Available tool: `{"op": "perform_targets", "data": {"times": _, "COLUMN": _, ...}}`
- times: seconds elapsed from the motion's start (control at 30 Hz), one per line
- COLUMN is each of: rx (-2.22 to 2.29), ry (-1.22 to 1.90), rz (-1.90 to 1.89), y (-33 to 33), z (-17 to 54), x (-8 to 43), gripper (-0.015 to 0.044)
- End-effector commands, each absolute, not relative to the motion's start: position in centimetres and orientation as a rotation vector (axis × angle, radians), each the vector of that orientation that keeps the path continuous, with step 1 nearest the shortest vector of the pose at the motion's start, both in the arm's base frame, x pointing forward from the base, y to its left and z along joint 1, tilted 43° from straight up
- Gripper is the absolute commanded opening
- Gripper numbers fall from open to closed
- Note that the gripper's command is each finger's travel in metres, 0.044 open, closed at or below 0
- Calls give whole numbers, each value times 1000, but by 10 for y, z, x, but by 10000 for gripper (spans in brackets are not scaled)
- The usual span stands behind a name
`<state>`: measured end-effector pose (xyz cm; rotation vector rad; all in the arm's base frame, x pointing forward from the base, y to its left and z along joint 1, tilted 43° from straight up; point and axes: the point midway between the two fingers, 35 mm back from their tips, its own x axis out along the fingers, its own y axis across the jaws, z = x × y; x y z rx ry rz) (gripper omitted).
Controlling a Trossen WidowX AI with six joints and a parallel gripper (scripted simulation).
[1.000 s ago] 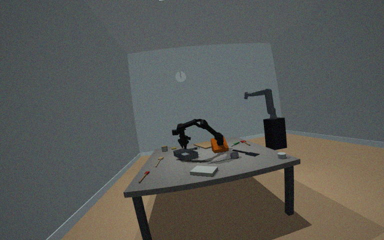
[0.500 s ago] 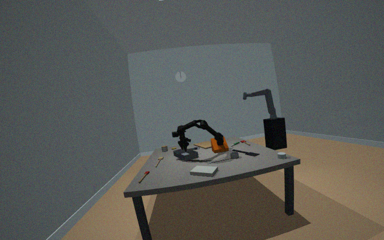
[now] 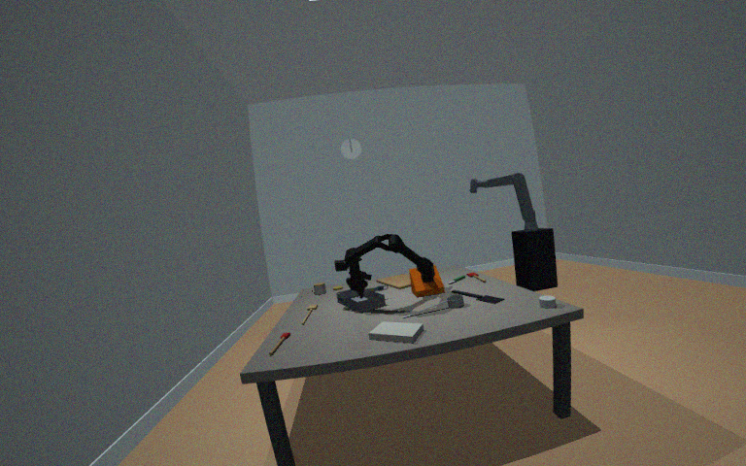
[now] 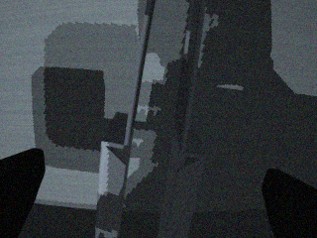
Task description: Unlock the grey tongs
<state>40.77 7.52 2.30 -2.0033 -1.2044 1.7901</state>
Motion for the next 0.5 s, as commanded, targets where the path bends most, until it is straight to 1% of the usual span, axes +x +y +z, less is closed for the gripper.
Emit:
{"op": "perform_targets", "data": {"times": 0.0, "rx": -1992, "ry": -1198, "rz": 1790, "y": 79, "z": 17, "x": 405, "gripper": 440}}
{"op": "perform_targets", "data": {"times": 0.37, "rx": -1991, "ry": -1199, "rz": 1789, "y": 89, "z": 6, "x": 403, "gripper": 440}}
{"op": "perform_targets", "data": {"times": 0.47, "rx": -2001, "ry": -1207, "rz": 1789, "y": 88, "z": 10, "x": 405, "gripper": 361}}
